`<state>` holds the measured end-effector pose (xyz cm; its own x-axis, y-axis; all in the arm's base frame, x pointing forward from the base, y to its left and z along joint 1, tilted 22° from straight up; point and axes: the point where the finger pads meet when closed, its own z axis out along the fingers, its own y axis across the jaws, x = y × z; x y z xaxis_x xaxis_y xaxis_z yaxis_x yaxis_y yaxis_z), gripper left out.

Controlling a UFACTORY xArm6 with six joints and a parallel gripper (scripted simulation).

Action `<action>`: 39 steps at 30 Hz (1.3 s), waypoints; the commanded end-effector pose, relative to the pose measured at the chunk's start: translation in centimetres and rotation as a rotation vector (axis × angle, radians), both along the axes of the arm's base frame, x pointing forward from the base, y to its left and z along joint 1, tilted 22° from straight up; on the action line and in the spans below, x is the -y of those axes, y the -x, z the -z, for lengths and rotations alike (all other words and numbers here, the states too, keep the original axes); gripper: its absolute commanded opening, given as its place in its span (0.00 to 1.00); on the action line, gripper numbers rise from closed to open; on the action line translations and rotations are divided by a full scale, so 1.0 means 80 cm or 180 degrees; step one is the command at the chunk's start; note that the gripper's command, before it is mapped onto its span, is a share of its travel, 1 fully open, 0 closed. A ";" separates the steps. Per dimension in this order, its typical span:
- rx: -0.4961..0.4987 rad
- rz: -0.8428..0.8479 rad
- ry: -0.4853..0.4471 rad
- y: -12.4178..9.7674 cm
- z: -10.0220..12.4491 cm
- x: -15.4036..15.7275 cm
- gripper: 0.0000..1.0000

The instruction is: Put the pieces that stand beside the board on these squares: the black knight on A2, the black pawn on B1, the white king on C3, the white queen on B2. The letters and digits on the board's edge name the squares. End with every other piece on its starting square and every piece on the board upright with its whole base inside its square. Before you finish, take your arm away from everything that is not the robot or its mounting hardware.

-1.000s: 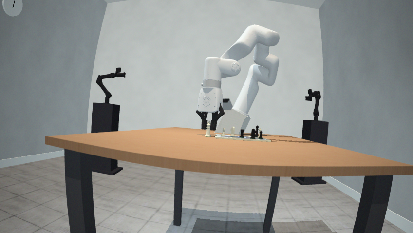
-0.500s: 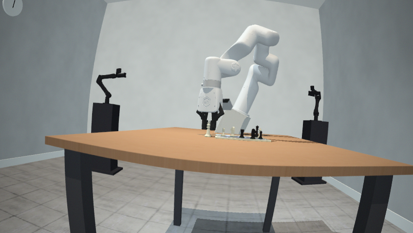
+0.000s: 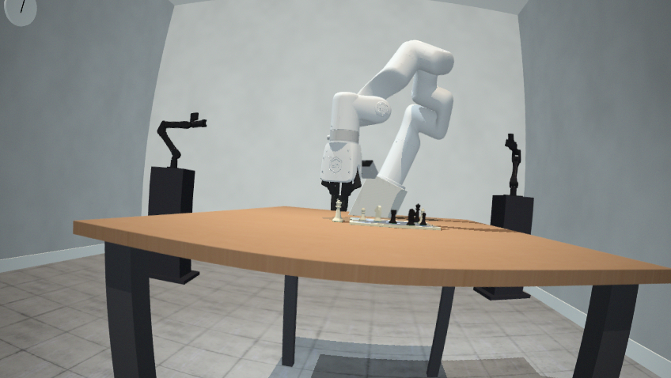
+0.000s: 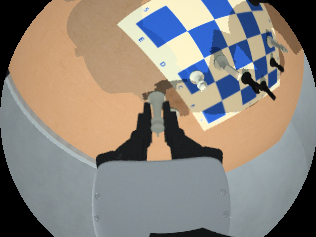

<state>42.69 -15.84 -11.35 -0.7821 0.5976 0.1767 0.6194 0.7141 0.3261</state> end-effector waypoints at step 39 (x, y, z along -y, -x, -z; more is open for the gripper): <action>0.0011 0.0003 0.0007 0.007 -0.109 0.044 0.00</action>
<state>42.31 -18.31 -5.42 -0.7817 0.5990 0.1736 0.6196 0.7142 0.3257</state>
